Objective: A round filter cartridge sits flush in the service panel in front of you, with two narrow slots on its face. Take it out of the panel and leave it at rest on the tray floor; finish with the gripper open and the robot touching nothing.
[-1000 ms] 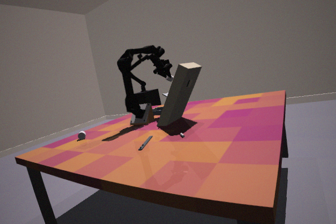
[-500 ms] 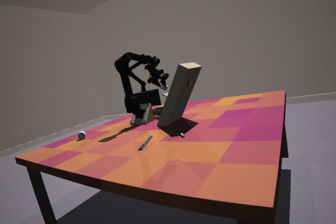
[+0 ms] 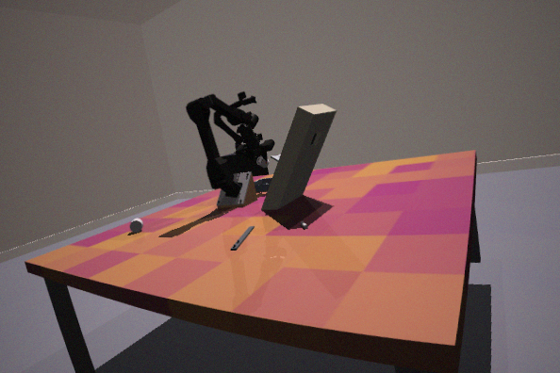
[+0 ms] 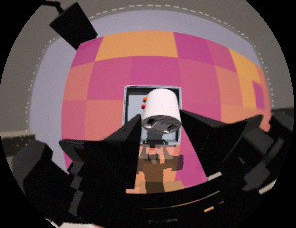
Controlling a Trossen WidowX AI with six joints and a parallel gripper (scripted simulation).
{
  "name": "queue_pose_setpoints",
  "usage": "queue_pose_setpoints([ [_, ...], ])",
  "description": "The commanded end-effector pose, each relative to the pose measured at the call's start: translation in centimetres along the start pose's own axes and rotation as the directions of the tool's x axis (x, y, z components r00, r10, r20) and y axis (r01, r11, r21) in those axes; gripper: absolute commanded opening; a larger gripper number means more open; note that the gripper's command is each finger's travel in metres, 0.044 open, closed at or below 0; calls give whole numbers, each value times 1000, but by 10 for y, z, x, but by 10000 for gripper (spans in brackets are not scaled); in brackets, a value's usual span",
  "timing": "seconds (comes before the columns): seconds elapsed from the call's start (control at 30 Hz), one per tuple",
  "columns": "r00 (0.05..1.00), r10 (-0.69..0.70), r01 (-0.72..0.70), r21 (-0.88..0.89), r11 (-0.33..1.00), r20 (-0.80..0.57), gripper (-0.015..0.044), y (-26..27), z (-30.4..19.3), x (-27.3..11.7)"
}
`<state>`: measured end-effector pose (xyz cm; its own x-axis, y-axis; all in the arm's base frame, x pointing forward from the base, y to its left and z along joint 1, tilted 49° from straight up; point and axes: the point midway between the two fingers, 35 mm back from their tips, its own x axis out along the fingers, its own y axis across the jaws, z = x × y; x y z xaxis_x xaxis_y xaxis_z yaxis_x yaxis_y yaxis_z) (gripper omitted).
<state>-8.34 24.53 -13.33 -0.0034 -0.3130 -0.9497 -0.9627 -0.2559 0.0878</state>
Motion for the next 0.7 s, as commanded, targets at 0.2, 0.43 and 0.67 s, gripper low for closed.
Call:
queue_pose_setpoints([
  [0.2, 1000, 22, -22, -36, 999, 6, 0, 8, -11, 23],
  [0.43, 1000, 23, -22, -36, 999, 6, 0, 8, -31, 57],
  [0.67, 1000, 17, -18, -40, 999, -8, 52, 7, -41, 68],
])
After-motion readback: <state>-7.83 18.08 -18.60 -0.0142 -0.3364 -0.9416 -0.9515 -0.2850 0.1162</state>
